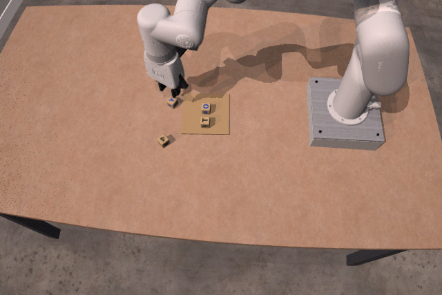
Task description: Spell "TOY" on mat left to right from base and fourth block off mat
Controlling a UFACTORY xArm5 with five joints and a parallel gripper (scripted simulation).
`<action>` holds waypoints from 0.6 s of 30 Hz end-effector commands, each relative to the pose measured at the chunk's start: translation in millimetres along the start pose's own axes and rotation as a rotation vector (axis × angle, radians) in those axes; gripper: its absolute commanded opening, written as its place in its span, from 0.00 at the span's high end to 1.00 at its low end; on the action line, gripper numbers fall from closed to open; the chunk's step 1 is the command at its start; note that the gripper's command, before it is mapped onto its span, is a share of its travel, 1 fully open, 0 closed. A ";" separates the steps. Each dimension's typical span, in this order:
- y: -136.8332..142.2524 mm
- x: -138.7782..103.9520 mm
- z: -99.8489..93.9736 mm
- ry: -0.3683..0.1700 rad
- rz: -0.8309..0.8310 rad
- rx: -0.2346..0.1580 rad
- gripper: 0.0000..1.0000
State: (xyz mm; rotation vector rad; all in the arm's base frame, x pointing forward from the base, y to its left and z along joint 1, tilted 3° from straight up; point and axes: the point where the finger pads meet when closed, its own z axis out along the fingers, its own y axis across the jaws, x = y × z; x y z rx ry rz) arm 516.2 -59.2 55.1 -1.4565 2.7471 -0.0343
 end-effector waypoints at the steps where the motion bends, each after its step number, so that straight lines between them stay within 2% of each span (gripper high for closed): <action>1: -1.3 -0.7 2.4 -0.002 0.000 0.004 0.58; 18: -1.5 -0.7 25.9 -0.002 0.000 0.004 0.58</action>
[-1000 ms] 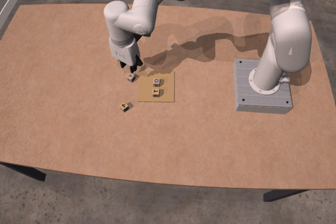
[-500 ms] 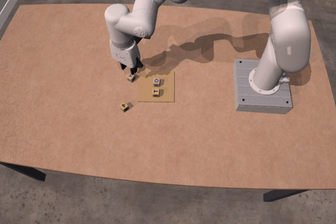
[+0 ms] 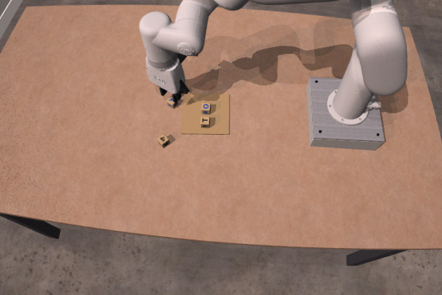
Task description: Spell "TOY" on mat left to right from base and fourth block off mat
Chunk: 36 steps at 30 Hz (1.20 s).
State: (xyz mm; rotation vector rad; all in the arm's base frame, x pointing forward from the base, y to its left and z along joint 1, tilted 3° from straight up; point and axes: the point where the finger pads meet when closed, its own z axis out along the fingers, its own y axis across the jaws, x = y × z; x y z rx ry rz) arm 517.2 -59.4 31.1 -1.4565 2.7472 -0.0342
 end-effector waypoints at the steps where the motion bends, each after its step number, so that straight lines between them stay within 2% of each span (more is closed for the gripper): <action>1: -1.4 -0.7 1.9 -0.002 0.000 0.004 0.58; 16: -1.6 -0.7 16.2 -0.002 0.000 0.004 0.58; 36: -1.6 -0.7 18.0 -0.002 0.000 0.004 0.58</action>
